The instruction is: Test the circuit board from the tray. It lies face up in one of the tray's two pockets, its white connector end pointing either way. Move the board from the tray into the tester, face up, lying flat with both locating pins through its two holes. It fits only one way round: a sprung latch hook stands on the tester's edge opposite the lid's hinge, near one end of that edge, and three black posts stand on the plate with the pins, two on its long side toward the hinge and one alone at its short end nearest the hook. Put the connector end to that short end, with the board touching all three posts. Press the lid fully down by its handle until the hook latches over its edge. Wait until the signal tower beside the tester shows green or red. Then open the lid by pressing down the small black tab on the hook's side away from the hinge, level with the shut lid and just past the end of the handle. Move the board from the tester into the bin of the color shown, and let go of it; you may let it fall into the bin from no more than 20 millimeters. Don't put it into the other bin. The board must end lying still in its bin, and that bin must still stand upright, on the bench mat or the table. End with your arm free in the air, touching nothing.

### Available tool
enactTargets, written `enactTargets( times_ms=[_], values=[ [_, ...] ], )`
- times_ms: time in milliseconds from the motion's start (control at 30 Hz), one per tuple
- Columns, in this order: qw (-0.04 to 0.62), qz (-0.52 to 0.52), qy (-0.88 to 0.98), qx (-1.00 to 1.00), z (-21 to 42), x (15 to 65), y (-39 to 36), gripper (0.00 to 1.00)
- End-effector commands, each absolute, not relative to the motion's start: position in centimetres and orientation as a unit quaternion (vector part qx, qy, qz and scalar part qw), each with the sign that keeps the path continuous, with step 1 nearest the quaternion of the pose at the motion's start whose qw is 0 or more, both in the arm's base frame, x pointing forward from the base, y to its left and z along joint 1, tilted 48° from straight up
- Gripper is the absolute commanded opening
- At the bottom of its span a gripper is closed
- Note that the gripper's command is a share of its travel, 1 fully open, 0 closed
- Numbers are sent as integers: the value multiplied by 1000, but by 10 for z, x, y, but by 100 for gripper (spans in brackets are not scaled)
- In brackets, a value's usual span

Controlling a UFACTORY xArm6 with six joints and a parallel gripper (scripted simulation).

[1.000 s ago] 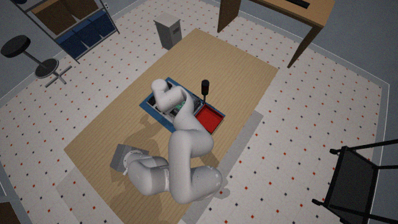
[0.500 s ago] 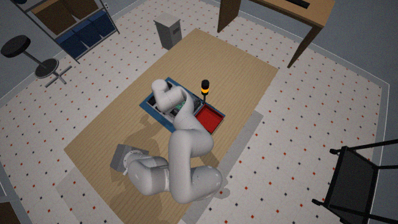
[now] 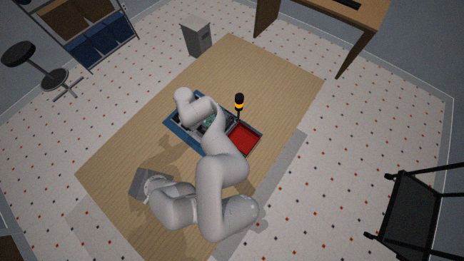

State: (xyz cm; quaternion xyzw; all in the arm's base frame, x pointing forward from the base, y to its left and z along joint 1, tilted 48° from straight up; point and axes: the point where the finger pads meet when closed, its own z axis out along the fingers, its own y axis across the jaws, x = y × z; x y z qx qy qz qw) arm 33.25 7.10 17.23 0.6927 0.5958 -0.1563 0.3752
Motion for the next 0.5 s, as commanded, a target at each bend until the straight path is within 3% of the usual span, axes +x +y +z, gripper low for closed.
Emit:
enactTargets(
  times_ms=[0,467],
  values=[
    [376,-155,595,693,191,326,91,0],
    [376,-155,595,693,218,317,119,0]
  ],
)
